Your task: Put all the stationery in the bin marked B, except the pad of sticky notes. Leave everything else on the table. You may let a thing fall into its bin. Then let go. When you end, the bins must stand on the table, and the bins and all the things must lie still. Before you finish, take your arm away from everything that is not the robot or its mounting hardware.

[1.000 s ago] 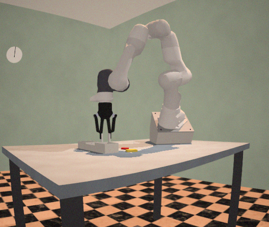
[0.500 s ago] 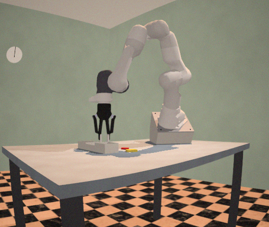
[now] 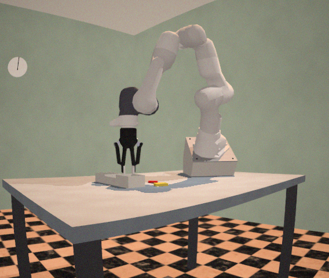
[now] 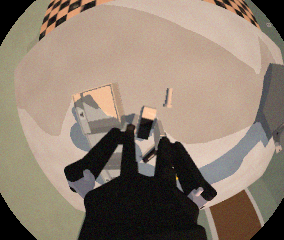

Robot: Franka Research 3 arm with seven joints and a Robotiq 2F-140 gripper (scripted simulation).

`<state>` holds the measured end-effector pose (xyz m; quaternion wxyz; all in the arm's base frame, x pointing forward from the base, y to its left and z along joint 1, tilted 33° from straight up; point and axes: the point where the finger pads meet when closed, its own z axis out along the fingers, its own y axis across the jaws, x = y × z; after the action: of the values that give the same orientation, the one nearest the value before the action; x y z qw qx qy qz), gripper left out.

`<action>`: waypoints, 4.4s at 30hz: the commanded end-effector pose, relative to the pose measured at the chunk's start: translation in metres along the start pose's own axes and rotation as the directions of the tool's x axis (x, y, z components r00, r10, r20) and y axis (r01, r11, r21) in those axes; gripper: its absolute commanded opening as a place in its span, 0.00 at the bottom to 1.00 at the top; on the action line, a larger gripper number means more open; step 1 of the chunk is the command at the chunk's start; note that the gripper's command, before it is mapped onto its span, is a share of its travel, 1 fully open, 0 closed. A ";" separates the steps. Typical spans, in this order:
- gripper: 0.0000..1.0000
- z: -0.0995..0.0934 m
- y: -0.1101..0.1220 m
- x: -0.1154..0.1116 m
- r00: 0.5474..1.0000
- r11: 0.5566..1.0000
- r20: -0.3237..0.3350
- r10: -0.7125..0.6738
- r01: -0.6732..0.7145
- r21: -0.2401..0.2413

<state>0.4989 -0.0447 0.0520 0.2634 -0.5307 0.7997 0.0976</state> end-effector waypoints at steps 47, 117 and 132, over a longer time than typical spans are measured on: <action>0.11 0.006 -0.002 0.000 1.000 1.000 -0.002 0.002 -0.002 0.005; 0.11 -0.054 -0.002 0.000 1.000 1.000 -0.002 0.002 -0.002 0.005; 0.11 -0.054 -0.002 0.000 1.000 1.000 -0.002 0.002 -0.002 0.005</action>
<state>0.4826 -0.0664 0.0971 0.2637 -0.5293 0.8004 0.0983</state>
